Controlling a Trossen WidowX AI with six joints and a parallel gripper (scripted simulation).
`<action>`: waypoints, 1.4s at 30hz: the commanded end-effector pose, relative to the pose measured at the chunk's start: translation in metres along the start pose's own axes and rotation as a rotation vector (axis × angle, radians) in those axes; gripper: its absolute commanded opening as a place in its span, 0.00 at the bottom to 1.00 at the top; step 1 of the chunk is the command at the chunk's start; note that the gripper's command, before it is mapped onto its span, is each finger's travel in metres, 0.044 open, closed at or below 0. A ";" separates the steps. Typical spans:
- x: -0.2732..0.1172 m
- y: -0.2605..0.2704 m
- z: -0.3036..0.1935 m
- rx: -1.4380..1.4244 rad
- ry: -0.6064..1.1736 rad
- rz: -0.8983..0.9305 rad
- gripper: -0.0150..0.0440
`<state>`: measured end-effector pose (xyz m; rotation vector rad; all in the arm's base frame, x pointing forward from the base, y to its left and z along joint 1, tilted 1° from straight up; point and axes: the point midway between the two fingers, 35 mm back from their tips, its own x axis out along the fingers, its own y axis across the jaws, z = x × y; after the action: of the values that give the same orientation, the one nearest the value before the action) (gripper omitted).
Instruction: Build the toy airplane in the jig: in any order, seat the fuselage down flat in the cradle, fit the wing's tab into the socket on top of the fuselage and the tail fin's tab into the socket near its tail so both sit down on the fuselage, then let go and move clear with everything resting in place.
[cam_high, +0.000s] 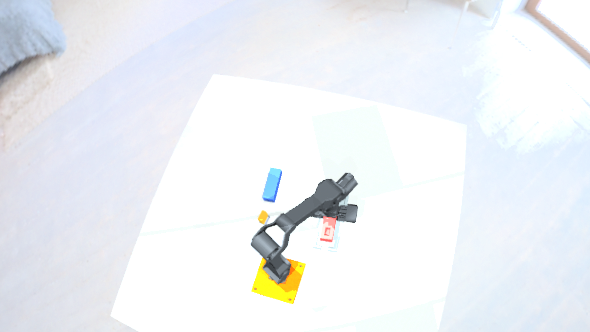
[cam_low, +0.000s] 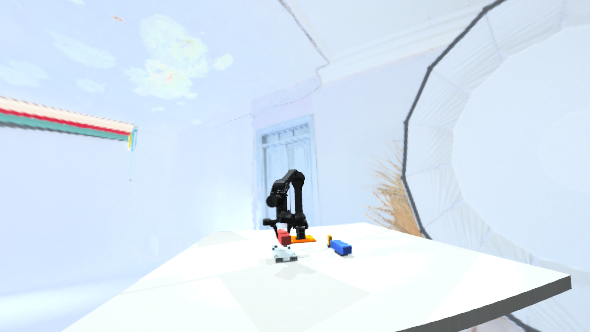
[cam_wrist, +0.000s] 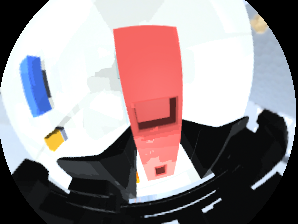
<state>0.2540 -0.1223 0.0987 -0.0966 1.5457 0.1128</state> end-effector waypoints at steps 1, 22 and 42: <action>0.003 -0.004 -0.004 -0.009 0.003 -0.001 0.34; 0.003 -0.004 -0.004 -0.009 0.003 -0.001 0.59; 0.034 -0.005 -0.003 -0.009 0.003 -0.001 0.59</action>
<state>0.2531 -0.1270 0.0704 -0.1006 1.5450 0.1169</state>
